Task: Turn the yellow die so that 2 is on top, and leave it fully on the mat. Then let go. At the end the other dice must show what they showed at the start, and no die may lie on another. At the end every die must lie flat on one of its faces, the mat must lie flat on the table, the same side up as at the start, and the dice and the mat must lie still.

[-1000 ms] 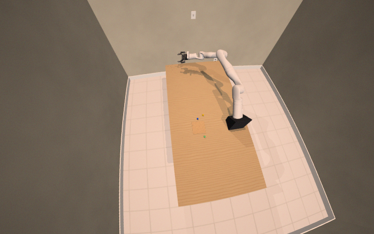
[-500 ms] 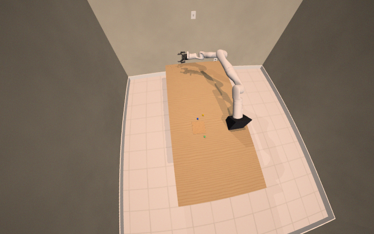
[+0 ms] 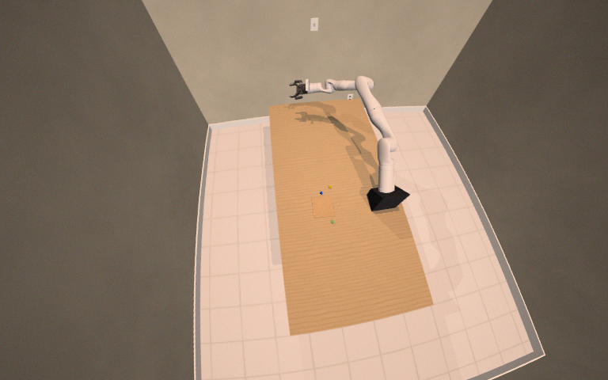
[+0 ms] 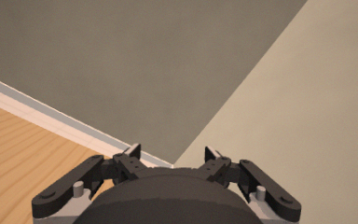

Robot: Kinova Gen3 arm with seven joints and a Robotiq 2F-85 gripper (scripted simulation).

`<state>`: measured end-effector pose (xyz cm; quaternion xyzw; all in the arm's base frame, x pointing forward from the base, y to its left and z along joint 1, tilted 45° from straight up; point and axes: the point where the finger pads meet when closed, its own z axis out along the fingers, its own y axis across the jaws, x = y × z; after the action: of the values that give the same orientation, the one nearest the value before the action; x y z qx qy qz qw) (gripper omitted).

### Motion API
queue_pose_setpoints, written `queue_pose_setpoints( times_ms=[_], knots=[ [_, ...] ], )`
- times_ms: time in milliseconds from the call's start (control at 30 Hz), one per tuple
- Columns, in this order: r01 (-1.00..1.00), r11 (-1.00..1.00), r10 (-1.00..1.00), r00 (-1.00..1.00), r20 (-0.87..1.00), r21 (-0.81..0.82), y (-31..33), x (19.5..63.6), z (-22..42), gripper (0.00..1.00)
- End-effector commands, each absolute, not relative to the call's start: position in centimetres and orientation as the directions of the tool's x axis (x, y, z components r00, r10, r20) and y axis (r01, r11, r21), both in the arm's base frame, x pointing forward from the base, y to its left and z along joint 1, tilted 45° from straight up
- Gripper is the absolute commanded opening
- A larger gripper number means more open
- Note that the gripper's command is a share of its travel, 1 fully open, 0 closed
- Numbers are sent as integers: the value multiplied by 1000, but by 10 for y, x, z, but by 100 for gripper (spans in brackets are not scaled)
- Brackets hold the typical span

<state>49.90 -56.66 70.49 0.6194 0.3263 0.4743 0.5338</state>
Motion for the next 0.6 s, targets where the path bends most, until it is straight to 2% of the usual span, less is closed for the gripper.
queue_pose_setpoints(
  times_ms=[0,567],
  knots=[
    [-96,-214,917,323,234,972,-545,497,717,100],
    [-86,-222,921,310,238,971,-523,496,724,100]
  ],
)
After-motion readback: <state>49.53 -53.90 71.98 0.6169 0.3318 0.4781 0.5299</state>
